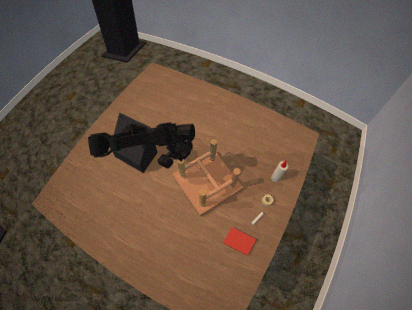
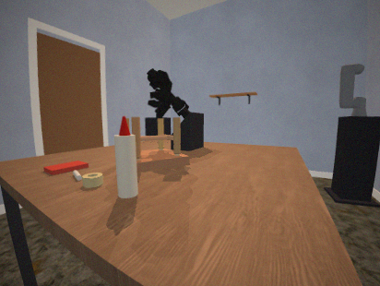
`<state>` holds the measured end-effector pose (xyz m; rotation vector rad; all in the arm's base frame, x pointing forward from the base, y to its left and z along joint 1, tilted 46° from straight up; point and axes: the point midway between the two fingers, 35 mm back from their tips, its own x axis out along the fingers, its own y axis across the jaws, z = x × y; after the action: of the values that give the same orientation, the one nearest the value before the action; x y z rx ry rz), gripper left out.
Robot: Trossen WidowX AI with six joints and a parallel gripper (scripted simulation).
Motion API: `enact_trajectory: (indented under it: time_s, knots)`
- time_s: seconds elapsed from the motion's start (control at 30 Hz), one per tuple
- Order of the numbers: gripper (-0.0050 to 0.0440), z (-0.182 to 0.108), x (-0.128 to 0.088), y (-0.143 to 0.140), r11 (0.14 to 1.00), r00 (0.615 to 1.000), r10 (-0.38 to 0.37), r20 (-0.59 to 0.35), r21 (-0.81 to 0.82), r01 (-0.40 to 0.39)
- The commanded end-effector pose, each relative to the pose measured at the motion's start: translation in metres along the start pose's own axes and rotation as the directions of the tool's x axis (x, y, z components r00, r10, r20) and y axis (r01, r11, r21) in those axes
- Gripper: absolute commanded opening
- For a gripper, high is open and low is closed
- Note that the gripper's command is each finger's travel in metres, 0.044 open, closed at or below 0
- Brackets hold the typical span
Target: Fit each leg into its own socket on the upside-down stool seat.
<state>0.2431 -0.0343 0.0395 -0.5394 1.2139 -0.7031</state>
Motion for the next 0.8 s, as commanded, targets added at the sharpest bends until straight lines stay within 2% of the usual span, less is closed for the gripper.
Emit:
enact_trajectory:
  time_s: [0.0,0.77]
  knots:
    - [0.0000,-0.0020,0.0092,-0.0008,1.000,1.000,-0.004,-0.023,0.017,0.004]
    - [0.0000,-0.0028,0.0119,-0.0008,1.000,1.000,-0.004,-0.023,0.017,0.004]
